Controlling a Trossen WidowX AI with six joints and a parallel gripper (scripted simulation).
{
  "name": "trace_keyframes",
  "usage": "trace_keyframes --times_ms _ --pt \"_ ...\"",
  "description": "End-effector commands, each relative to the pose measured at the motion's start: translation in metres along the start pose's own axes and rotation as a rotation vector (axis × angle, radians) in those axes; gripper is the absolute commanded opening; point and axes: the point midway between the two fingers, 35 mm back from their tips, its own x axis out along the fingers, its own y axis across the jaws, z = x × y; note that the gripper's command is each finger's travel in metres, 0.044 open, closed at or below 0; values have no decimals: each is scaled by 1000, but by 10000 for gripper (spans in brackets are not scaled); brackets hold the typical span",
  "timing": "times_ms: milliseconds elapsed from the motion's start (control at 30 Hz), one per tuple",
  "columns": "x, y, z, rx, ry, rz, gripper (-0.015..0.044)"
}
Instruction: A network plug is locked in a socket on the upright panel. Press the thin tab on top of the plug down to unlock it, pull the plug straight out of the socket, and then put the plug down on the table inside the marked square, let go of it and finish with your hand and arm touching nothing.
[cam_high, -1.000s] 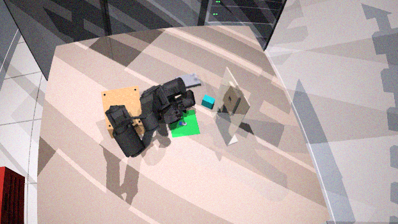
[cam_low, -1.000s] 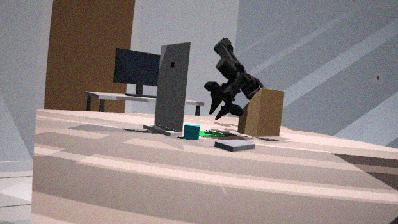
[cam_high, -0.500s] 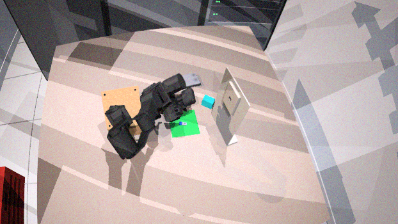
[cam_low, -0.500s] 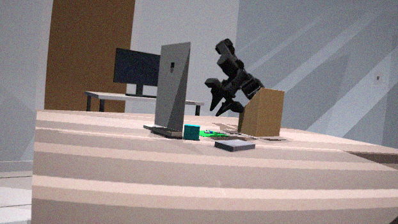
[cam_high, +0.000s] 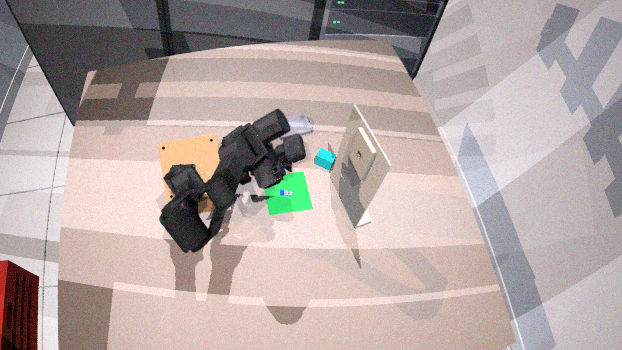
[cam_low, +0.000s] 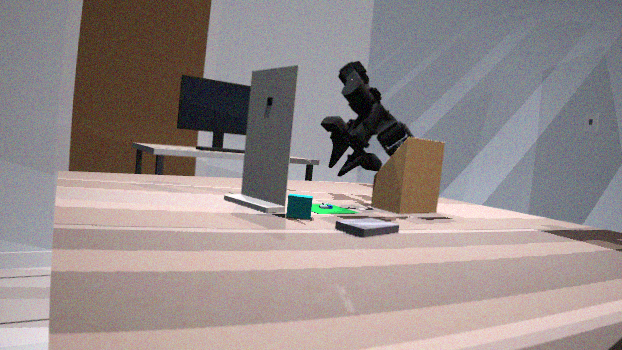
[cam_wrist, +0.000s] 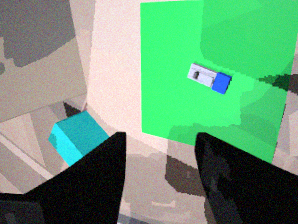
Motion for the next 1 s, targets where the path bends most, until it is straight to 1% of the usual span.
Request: trace_keyframes --times_ms 0,967 --pt "-4 5 1 10 -3 9 156" --pt "-29 15 4 -2 -6 9 156"
